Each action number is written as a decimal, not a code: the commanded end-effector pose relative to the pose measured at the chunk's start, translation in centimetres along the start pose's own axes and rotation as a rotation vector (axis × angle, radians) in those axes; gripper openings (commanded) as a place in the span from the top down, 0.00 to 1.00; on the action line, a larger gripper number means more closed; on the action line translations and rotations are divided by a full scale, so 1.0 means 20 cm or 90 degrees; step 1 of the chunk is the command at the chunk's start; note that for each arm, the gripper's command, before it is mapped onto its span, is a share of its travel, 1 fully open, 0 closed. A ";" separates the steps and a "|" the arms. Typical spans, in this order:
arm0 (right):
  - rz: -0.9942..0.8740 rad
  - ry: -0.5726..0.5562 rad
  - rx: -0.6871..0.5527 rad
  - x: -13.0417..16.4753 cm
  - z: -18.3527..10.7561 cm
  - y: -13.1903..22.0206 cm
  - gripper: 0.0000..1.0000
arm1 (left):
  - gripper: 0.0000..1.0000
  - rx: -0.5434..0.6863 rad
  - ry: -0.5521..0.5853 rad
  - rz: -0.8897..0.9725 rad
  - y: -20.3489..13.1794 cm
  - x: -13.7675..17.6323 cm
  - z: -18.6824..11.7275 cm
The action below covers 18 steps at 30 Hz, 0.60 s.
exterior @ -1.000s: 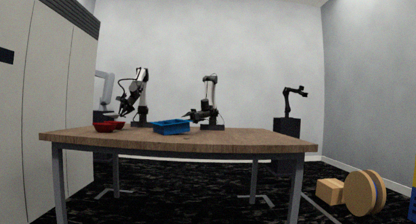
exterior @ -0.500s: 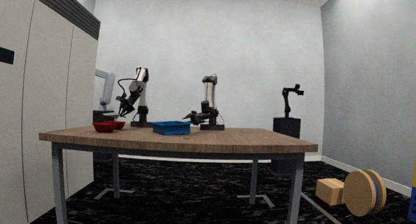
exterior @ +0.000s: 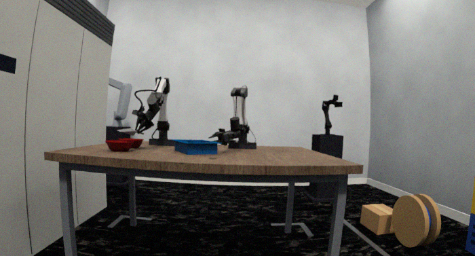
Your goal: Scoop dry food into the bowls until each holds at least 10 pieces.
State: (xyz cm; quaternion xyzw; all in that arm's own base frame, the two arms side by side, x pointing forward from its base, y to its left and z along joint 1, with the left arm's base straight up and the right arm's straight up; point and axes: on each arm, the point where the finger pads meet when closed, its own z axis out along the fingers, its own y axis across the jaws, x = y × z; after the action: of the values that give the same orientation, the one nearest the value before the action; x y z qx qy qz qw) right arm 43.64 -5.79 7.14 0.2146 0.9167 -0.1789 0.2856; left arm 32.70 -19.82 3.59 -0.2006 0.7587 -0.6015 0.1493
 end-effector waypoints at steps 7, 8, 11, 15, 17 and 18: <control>0.016 -0.044 -0.008 -0.11 -0.07 -0.01 1.00 | 0.73 0.021 -0.013 0.025 0.01 -0.02 -0.02; 0.016 -0.044 -0.008 -0.11 -0.07 -0.01 1.00 | 0.73 0.020 -0.013 0.023 0.01 -0.02 -0.02; 0.016 -0.044 -0.008 -0.11 -0.07 -0.01 1.00 | 0.73 0.022 -0.016 0.026 0.02 -0.02 -0.02; 0.016 -0.044 -0.008 -0.11 -0.07 -0.01 1.00 | 0.73 0.036 -0.019 0.042 -0.02 -0.05 0.00; 0.016 -0.045 -0.008 -0.11 -0.07 -0.01 1.00 | 0.73 0.040 -0.019 0.046 -0.04 -0.05 0.00; 0.016 -0.045 -0.008 -0.11 -0.07 -0.01 1.00 | 0.73 0.040 -0.020 0.049 -0.05 -0.03 -0.05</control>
State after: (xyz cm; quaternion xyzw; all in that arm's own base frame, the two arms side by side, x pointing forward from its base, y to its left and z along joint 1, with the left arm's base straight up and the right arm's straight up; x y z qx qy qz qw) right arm 43.70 -5.79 7.17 0.2148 0.9163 -0.1786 0.2869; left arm 32.72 -19.28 2.92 -0.1975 0.7538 -0.6050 0.1638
